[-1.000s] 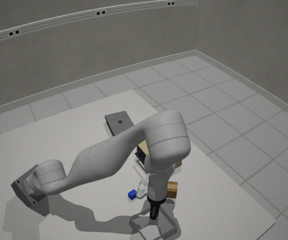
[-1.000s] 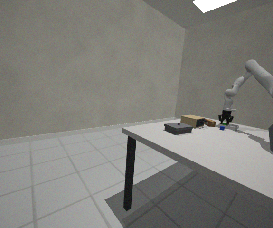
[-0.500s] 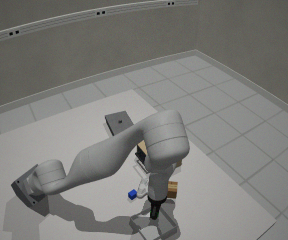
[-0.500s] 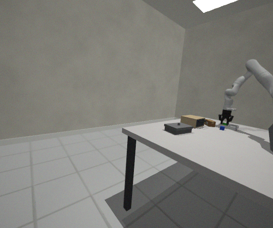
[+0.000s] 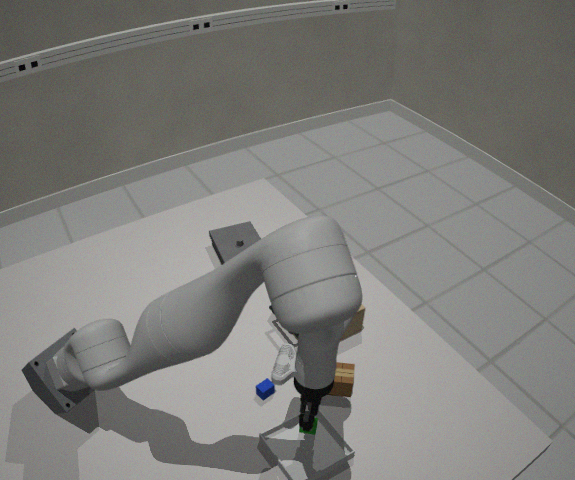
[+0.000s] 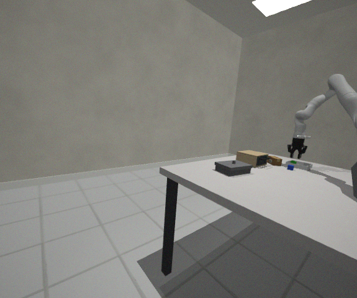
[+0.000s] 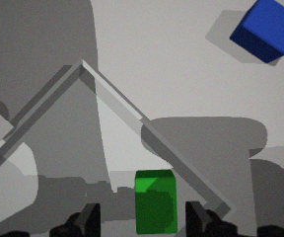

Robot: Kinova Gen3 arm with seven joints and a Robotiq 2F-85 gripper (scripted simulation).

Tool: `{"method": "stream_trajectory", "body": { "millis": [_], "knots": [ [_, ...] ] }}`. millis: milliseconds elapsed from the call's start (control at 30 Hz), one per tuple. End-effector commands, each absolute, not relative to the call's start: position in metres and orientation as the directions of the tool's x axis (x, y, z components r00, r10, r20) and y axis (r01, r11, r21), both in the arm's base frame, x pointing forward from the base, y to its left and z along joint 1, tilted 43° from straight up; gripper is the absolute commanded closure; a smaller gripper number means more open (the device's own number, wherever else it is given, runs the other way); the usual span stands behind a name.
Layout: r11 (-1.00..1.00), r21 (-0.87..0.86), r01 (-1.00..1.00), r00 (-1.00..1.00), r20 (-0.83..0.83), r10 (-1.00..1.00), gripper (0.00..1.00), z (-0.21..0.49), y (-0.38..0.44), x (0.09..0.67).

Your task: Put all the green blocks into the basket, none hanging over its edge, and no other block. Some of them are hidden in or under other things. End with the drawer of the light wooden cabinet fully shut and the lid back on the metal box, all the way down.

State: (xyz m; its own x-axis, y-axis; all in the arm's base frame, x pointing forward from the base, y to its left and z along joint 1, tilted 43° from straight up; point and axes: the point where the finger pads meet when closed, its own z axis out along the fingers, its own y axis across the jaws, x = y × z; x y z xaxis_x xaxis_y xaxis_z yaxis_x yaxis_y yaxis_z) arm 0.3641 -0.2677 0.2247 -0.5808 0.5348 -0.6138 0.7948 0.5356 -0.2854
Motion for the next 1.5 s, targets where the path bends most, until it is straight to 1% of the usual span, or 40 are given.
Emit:
{"method": "stream_trajectory", "body": {
  "millis": [0,600,1467],
  "knots": [
    [0.545,-0.272,0.793,-0.577,-0.622,0.529,0.43,0.245,-0.252,0.366],
    [0.546,-0.272,0.793,-0.578,-0.62,0.53,0.43,0.295,-0.207,0.352],
    [0.551,-0.269,0.79,-0.581,-0.618,0.53,0.43,0.306,-0.194,0.349]
  ]
}}
